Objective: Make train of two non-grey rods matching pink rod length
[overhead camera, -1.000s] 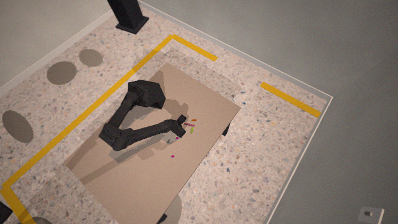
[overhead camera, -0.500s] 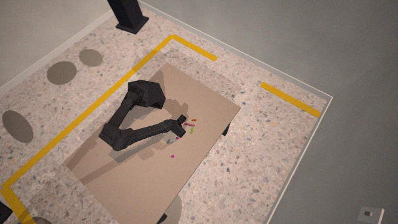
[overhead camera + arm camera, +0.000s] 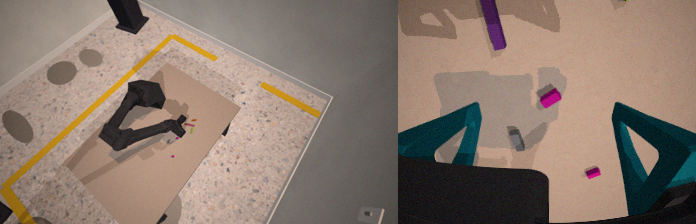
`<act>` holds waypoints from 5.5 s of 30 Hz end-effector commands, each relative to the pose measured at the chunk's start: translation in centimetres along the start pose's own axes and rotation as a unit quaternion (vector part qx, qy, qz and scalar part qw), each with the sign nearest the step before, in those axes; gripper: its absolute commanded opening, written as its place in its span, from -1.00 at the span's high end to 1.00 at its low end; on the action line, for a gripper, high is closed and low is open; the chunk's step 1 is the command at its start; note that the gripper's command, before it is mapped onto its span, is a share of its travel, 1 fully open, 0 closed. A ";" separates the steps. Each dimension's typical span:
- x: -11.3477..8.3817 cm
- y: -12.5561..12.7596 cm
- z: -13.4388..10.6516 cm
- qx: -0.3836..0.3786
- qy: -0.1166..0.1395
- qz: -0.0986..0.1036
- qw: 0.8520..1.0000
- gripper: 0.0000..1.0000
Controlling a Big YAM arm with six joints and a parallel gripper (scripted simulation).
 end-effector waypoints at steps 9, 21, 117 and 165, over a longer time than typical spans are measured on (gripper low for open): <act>0.0 0.0 0.1 0.010 -0.002 -0.005 1.000 -1.00; 0.0 0.0 0.1 0.010 -0.002 -0.005 1.000 -1.00; 0.2 0.0 -0.2 0.548 -0.001 -0.002 0.837 -1.00; 0.3 0.0 -0.4 0.818 0.000 -0.002 0.576 -1.00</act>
Point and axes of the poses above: the point where the finger pads meet when closed, its own x axis out along the fingers, its own y axis across the jaws, z = x × y, the point moved 9 cm from there along -x, back along the fingers, and after that the axes turned 2 degrees about x, right-handed, at the moved point
